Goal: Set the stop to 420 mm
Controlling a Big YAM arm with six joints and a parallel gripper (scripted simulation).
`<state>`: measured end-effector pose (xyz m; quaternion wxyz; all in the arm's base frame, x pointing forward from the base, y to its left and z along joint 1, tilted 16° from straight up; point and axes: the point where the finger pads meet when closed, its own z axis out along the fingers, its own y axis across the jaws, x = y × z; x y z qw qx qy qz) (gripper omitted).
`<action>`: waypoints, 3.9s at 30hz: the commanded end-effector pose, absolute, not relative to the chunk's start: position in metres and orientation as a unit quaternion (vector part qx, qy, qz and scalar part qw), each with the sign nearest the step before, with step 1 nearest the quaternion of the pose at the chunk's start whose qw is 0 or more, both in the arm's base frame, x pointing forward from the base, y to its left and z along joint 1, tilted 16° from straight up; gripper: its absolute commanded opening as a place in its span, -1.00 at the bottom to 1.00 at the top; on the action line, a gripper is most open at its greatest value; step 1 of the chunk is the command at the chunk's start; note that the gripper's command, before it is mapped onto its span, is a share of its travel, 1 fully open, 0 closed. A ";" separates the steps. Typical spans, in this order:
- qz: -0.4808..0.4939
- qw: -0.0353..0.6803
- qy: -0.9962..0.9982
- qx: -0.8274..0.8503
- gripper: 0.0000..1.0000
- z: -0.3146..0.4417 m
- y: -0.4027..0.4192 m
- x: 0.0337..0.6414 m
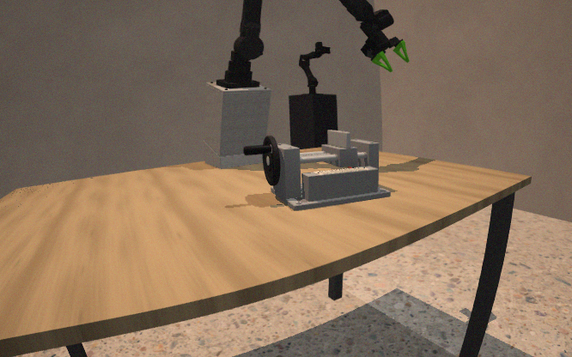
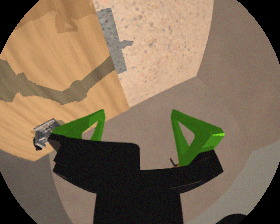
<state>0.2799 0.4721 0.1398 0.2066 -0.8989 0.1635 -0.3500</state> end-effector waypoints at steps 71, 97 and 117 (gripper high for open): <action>-0.179 0.241 0.795 -0.527 1.00 0.132 0.182 0.507; 0.007 0.163 0.967 0.198 1.00 0.103 -0.187 0.440; 0.090 0.108 0.727 0.672 1.00 0.100 -0.234 0.409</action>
